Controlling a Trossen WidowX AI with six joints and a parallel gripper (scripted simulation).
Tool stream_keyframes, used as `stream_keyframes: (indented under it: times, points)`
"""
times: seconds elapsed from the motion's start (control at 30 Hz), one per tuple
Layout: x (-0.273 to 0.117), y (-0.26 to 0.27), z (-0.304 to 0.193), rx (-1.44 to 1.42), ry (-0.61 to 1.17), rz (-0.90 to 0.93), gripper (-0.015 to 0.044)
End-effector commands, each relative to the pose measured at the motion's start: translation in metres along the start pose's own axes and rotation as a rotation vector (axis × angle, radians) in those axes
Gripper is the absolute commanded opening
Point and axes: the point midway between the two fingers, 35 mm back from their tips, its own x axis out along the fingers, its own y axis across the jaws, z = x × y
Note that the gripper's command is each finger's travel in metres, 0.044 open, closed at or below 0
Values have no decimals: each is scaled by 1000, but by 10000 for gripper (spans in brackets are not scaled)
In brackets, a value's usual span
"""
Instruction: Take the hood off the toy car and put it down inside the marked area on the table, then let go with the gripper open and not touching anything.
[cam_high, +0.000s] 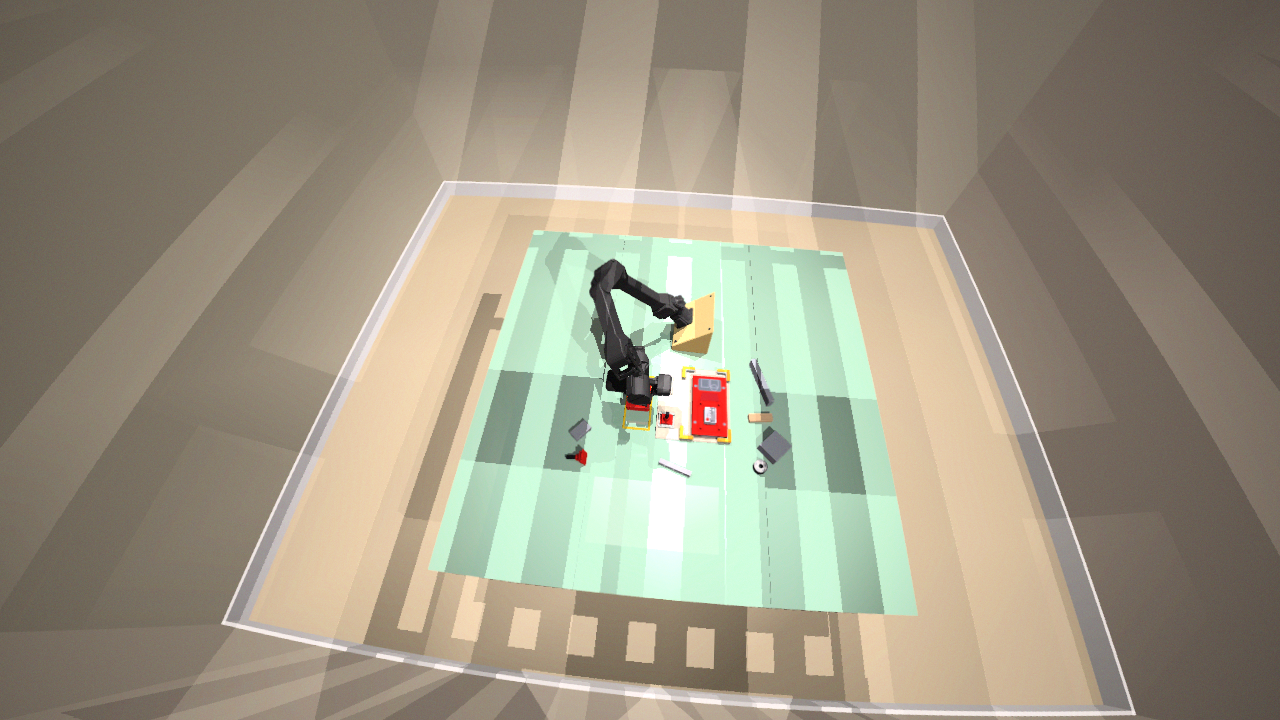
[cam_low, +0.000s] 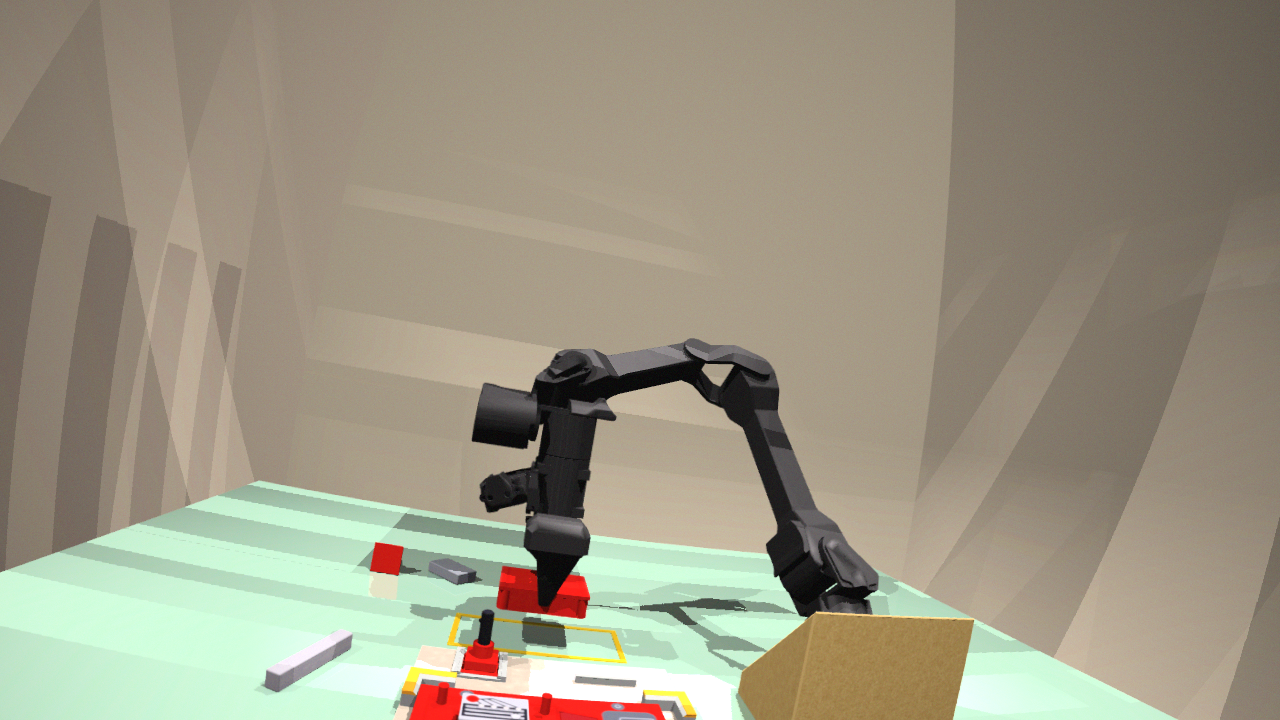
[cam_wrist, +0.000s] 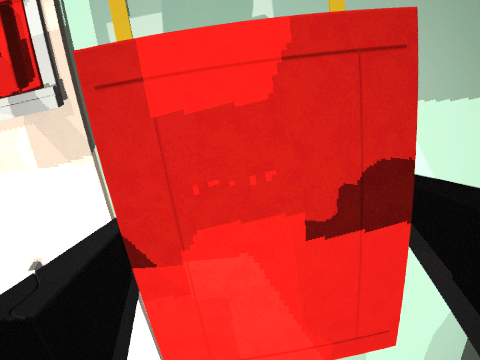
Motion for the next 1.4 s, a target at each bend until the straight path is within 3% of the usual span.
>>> stream_keyframes:
  times: [0.0, 1.37]
  points:
    - [3, 0, -1, -7, -1, -4, 0]
    - [26, -1, -3, -7, 0, -7, 0]
